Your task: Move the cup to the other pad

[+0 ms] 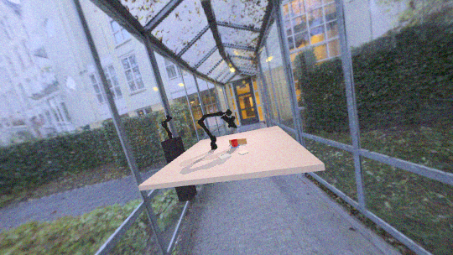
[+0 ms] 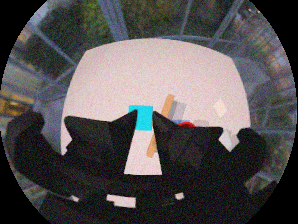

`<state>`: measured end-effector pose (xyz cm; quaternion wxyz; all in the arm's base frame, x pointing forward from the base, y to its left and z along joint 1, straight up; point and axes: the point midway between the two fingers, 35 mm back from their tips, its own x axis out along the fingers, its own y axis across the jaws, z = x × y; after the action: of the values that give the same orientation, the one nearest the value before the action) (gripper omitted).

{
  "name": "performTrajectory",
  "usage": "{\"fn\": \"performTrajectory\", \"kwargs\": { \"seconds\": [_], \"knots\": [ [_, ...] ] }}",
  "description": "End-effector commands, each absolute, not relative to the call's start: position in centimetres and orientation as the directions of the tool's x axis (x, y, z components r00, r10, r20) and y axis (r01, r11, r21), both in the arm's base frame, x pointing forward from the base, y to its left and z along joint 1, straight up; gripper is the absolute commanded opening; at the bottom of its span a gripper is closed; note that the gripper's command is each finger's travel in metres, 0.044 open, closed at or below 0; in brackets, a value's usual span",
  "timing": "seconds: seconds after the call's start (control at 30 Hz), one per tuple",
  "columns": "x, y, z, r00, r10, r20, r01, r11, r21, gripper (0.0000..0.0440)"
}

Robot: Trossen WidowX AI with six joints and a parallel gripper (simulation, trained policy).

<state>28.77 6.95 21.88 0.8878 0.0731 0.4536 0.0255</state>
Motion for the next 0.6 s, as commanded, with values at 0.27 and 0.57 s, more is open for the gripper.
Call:
{"fn": "performTrajectory", "kwargs": {
  "seconds": [0.27,0.57],
  "knots": [
    [28.1,6.2,20.4,0.436,0.057,-0.898,0.02,0.997,0.073,0.0122],
    [27.6,5.3,19.5,0.325,0.019,-0.946,-0.001,1.0,0.02,0.0123]
  ]
}}
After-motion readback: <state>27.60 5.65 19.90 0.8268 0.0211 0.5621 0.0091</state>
